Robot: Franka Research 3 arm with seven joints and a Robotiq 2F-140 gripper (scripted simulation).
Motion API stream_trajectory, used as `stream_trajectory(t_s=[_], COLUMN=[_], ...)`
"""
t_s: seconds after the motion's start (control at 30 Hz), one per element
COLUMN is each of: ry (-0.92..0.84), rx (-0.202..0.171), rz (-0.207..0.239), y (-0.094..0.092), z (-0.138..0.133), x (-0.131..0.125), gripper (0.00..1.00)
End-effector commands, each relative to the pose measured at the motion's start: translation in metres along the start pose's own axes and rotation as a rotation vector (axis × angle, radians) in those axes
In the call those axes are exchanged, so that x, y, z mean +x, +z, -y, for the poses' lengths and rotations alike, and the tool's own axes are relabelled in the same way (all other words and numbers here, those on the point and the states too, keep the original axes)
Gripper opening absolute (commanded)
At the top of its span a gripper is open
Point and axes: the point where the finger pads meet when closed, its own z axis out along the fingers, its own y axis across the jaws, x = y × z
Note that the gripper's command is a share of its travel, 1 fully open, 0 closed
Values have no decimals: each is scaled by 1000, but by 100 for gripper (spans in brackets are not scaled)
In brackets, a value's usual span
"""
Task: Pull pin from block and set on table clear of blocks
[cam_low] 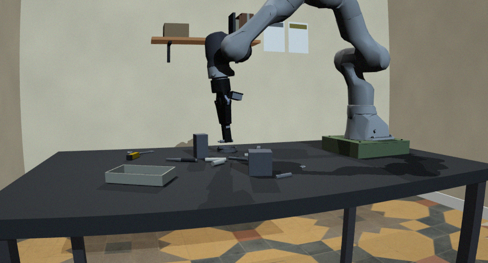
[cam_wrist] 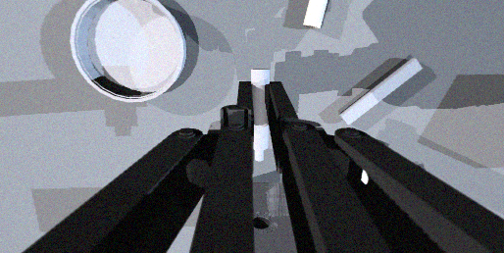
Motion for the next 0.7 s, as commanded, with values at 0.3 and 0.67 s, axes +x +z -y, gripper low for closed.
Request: stream_trajectory(t_s=[0.3, 0.67], ry=[-13, -14], rx=[8, 9], rz=[8, 9], y=[6, 8], z=[2, 3], x=[-1, -1], gripper=[10, 10])
